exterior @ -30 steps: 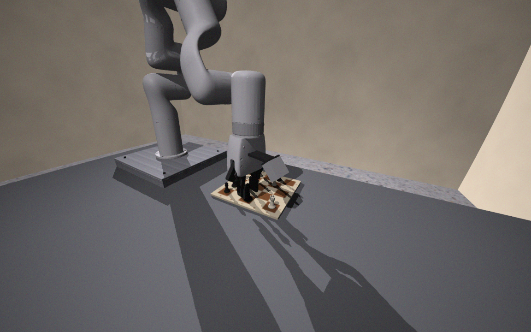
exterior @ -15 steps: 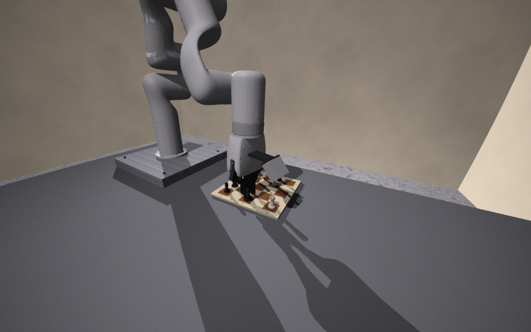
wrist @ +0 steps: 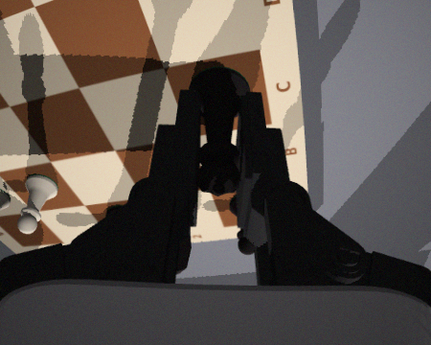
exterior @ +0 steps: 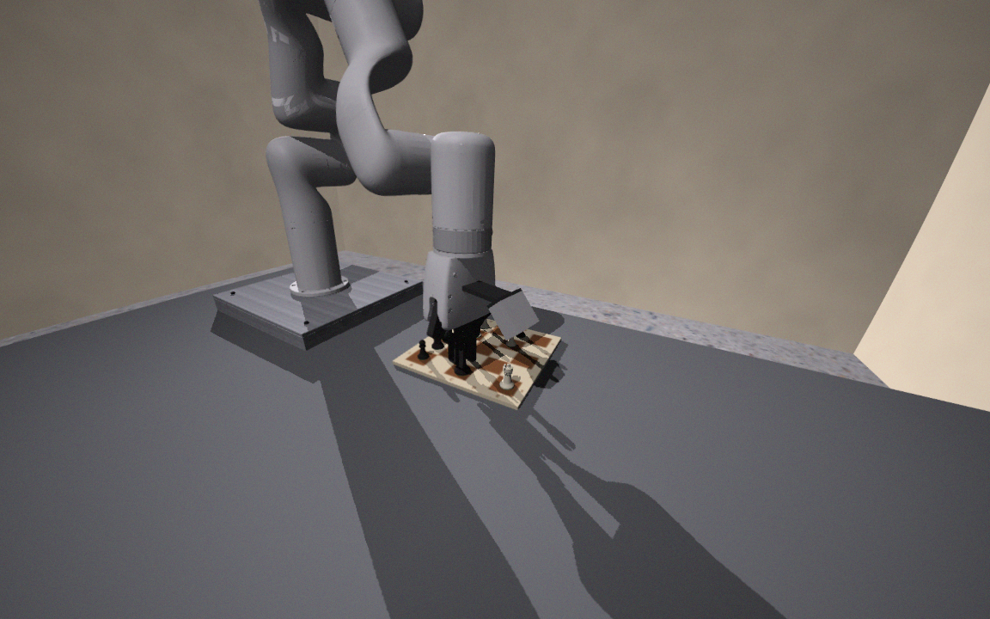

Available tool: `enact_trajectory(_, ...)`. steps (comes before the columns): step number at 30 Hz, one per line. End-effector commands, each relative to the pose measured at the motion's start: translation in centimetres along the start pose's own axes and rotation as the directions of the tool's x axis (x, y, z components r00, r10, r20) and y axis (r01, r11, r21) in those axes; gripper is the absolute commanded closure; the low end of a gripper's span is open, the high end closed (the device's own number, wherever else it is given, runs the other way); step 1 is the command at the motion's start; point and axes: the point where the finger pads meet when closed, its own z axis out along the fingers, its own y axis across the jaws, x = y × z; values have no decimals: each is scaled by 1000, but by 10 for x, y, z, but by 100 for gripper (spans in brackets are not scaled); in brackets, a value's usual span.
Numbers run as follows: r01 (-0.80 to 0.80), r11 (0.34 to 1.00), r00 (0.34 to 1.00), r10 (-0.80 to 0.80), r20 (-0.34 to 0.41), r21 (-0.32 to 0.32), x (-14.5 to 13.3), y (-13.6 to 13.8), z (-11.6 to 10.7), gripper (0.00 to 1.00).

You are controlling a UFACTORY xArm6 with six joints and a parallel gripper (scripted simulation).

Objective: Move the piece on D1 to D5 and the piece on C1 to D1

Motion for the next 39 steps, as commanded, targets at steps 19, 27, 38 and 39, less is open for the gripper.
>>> enact_trajectory(19, 0, 1000, 1000, 0, -4, 0, 1, 0, -67, 100)
enact_trajectory(27, 0, 1000, 1000, 0, -4, 0, 1, 0, -98, 100)
enact_trajectory(38, 0, 1000, 1000, 0, -4, 0, 1, 0, -101, 100)
enact_trajectory(39, 0, 1000, 1000, 0, -4, 0, 1, 0, -101, 100)
